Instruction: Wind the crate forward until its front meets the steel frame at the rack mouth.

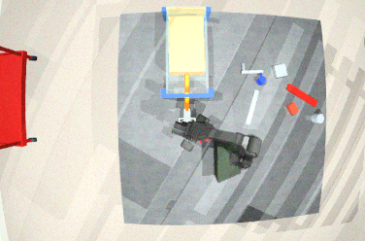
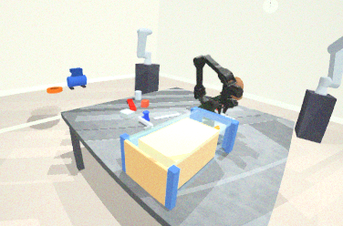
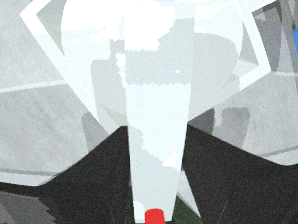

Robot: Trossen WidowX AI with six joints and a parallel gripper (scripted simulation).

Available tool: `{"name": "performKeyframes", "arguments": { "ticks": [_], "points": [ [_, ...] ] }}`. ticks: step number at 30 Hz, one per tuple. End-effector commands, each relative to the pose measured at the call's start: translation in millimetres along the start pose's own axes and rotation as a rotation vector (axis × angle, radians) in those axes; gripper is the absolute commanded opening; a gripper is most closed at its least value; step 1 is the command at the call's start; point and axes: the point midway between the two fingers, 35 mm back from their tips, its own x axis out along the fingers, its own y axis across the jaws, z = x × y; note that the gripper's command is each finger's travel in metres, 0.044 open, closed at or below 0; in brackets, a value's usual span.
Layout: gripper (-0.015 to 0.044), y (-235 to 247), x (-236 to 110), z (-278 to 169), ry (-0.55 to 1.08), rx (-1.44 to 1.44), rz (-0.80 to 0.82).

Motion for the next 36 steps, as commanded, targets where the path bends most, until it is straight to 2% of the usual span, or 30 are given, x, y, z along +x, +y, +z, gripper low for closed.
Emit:
{"name": "performKeyframes", "arguments": {
  "ticks": [1,36],
  "points": [
    [0.0000,-2.3,4.0,0.5,0.007,-0.036,0.003],
    [0.0000,4.4,4.3,0.8,0.005,0.119,0.016]
  ]
}}
